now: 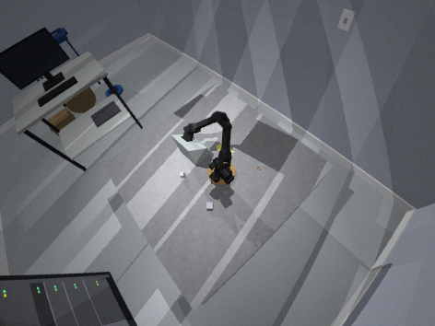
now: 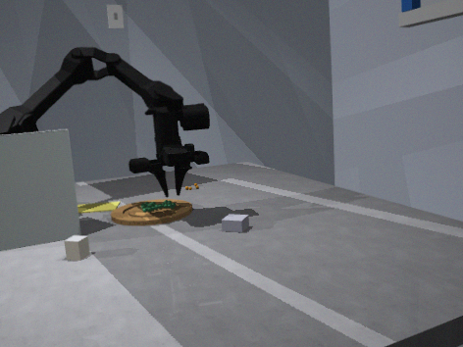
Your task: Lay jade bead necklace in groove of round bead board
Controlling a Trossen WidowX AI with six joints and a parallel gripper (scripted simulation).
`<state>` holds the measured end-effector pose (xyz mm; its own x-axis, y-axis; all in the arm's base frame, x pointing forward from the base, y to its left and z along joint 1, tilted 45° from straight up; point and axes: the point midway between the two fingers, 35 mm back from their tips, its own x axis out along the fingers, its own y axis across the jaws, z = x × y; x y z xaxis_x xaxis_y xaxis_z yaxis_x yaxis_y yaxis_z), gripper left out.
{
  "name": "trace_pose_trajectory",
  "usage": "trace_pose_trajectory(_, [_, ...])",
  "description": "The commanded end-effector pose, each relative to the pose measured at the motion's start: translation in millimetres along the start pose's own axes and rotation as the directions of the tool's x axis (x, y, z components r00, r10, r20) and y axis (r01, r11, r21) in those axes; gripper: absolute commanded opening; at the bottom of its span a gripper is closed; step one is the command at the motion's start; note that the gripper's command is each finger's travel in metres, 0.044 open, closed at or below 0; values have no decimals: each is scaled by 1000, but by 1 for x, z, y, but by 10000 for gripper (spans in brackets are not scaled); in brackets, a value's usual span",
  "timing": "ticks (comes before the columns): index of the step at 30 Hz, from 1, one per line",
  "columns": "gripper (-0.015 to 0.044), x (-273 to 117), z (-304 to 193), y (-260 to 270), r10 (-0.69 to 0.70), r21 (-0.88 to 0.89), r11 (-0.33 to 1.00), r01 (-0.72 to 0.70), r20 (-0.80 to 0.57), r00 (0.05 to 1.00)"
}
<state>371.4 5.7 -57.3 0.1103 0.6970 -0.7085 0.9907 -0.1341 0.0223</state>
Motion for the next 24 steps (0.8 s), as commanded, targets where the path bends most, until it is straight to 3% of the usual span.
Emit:
trace_pose_trajectory(1, [120, 8, 0, -2, -6, 10, 1000, 6, -1, 1000])
trace_pose_trajectory(21, [120, 30, 0, -4, -10, 17, 1000, 10, 0, 1000])
trace_pose_trajectory(24, [41, 28, 0, -2, -7, 8, 1000, 7, 4, 1000])
